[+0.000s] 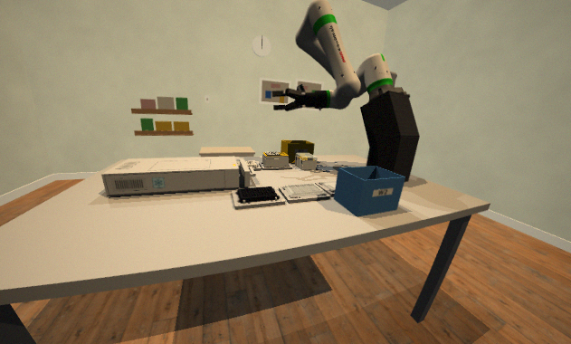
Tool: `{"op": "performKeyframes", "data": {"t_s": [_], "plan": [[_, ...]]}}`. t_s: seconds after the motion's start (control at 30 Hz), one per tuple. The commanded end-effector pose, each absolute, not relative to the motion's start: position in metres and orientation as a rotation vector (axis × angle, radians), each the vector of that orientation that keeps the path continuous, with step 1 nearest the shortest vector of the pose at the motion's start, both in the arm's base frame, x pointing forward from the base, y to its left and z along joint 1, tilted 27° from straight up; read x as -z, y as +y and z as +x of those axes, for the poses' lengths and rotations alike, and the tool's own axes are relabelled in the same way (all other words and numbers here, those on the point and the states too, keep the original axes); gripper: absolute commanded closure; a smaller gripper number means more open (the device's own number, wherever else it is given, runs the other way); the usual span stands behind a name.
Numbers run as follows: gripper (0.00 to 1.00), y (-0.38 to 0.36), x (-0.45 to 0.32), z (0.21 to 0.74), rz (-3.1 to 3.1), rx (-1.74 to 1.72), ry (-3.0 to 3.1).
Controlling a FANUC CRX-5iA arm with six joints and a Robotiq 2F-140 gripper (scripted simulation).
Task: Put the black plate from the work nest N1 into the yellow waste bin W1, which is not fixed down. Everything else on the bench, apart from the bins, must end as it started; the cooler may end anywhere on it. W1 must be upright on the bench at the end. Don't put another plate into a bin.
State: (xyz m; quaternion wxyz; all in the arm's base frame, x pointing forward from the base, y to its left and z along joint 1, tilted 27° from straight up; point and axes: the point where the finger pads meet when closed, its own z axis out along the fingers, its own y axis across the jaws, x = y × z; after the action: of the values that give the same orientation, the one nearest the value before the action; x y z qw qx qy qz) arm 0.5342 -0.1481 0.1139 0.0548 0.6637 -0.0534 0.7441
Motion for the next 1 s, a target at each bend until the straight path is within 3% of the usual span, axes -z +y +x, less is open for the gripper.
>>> {"op": "performKeyframes", "data": {"t_s": [0.0, 0.53, 0.57, 0.97], "plan": [[0.0, -0.148, -0.114, 0.534, 2.014, -2.261, -0.162], [0.0, -0.148, -0.114, 0.534, 2.014, -2.261, -0.162], [0.9, -0.145, -0.111, 0.537, 2.057, -2.254, -0.165], [0.9, -0.113, -0.071, 0.562, 2.24, -2.215, -0.177]]}}
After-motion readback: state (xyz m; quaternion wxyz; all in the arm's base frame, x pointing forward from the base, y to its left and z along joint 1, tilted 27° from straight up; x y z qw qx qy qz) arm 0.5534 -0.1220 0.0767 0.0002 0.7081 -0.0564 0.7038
